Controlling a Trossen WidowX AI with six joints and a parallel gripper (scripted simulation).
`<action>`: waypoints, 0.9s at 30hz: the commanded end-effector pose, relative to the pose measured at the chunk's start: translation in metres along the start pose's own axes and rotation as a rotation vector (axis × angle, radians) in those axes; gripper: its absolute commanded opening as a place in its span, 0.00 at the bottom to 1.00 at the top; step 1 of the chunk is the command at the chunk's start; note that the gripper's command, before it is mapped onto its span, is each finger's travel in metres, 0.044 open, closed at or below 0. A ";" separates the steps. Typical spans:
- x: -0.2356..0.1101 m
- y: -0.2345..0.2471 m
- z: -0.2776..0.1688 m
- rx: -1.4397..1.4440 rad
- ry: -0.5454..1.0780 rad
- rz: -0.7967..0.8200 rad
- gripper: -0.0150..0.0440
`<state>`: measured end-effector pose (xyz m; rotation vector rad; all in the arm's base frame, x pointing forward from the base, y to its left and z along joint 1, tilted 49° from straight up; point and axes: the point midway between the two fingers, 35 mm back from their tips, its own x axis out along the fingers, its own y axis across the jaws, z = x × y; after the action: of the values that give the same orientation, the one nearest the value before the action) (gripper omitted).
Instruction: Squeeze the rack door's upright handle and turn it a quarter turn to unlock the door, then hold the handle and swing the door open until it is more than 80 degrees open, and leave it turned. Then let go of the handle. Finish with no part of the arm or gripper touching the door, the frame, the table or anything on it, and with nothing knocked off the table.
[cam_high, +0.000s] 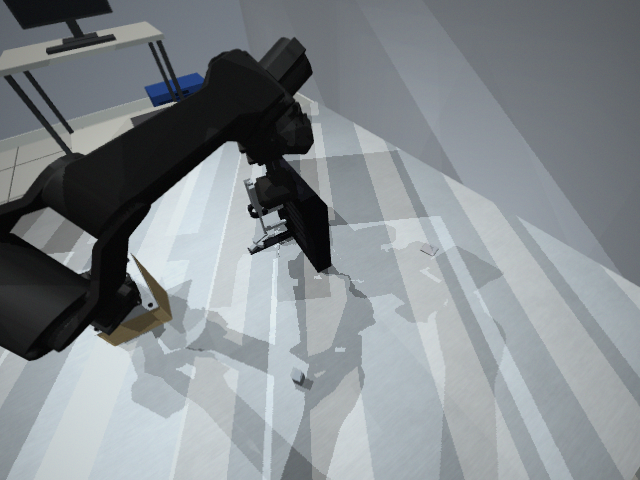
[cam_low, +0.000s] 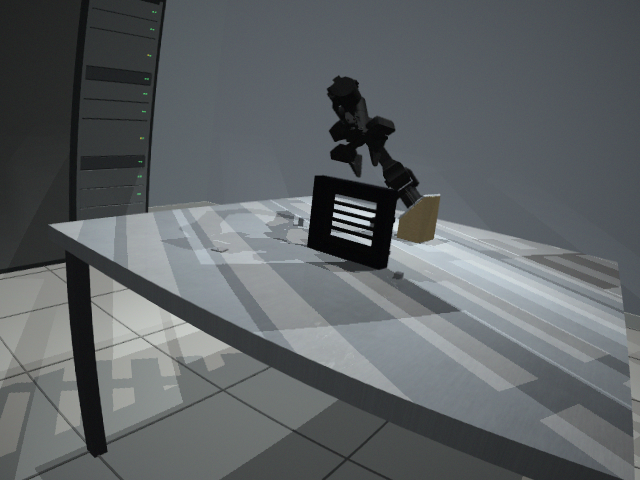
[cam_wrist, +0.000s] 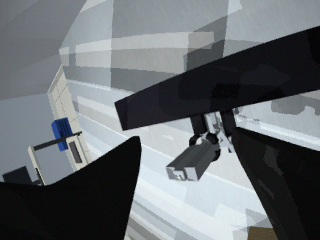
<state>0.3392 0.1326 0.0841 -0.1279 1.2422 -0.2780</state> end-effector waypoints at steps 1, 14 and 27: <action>0.005 0.008 -0.008 -0.029 0.048 -0.078 0.74; 0.018 0.023 -0.036 -0.140 0.165 -0.319 0.74; 0.022 0.035 -0.056 -0.260 0.213 -0.545 0.74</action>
<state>0.2982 0.1593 0.0373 -0.6314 1.4460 -0.5849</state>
